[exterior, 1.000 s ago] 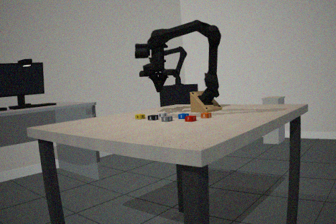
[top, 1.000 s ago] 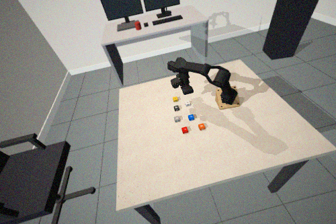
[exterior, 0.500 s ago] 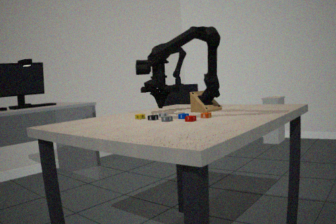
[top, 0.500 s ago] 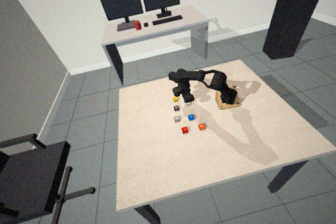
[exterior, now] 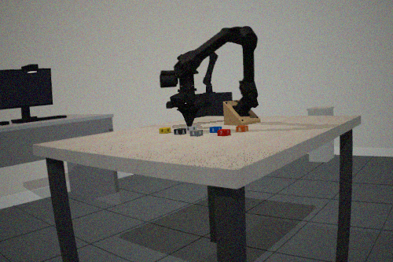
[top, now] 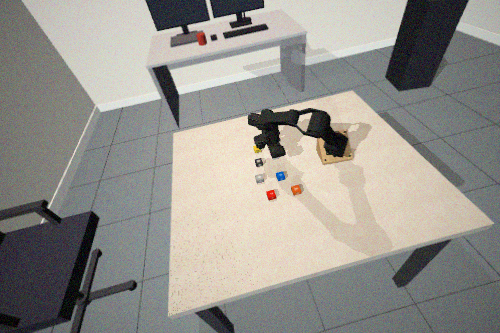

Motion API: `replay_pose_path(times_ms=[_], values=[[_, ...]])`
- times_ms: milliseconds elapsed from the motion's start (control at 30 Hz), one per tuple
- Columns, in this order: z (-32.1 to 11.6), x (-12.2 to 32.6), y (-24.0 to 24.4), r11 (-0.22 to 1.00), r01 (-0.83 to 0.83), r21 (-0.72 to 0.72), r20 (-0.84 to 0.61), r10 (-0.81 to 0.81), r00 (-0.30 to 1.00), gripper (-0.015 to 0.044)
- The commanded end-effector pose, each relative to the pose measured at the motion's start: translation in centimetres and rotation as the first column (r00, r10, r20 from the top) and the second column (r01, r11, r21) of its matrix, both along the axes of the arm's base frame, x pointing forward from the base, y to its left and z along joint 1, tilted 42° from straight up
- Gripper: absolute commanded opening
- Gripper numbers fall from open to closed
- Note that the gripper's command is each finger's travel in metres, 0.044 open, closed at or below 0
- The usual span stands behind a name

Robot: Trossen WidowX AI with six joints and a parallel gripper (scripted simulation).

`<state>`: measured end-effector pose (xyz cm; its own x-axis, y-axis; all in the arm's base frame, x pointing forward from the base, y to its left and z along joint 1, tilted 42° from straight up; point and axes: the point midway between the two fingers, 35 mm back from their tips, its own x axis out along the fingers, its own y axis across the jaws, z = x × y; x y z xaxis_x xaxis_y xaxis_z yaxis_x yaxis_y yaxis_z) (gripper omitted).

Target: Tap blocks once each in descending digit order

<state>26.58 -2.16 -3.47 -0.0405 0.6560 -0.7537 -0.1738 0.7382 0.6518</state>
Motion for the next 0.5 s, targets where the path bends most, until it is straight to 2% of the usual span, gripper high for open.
replay_pose_path(times_ms=[0, 333, 400, 467], values=[[-0.2, 0.0, 0.3, 1.000, 0.003, 0.005, -0.002, -0.003, 1.000, 0.0020], [2.0, 0.1, -1.7, 1.000, 0.003, 0.004, -0.002, -0.003, 1.000, 0.0020], [3.1, 0.5, -1.2, 1.000, 0.004, -0.001, -0.002, -0.004, 1.000, 0.0072], [6.1, 1.3, 0.5, 1.000, 0.006, -0.011, -0.003, -0.006, 1.000, 0.0125]])
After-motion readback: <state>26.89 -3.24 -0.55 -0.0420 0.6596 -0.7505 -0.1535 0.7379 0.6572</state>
